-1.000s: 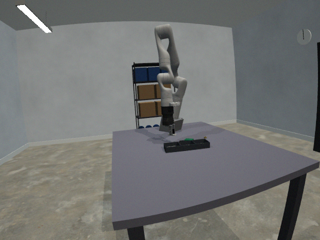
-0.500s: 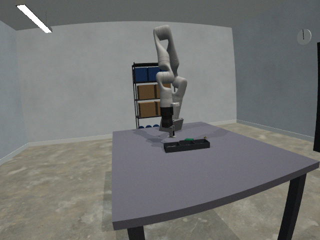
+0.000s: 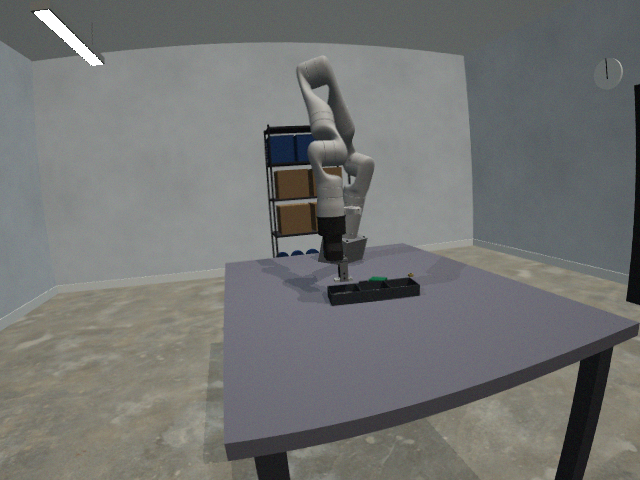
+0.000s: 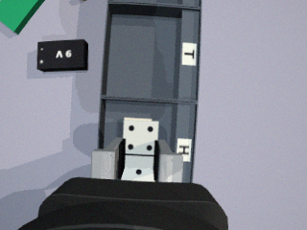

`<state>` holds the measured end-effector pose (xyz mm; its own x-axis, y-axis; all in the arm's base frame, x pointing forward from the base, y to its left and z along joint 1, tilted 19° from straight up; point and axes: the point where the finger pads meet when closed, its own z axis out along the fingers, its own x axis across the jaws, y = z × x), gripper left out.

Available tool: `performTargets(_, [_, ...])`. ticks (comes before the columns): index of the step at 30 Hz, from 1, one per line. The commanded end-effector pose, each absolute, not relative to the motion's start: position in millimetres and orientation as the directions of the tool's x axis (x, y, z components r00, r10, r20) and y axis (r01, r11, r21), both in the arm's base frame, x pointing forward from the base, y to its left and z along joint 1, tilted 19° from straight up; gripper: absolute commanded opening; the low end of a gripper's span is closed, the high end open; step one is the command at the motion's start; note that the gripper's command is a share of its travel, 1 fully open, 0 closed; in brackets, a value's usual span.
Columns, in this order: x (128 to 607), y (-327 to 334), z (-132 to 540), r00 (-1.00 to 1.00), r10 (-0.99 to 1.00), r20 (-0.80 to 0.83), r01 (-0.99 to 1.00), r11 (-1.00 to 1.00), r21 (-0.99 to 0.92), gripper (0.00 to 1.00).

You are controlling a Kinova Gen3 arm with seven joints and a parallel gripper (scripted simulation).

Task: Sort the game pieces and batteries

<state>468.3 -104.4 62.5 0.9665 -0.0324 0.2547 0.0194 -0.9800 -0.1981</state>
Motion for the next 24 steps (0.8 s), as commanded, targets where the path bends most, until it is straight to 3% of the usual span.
performTargets(1, [468.1,-104.8,60.4,0.967,-0.036,0.252,0.016,-0.979,-0.203,0.49])
performTargets(24, [469.2,-102.4,50.6,0.967,-0.036,0.252,0.016,-0.979,-0.204,0.49])
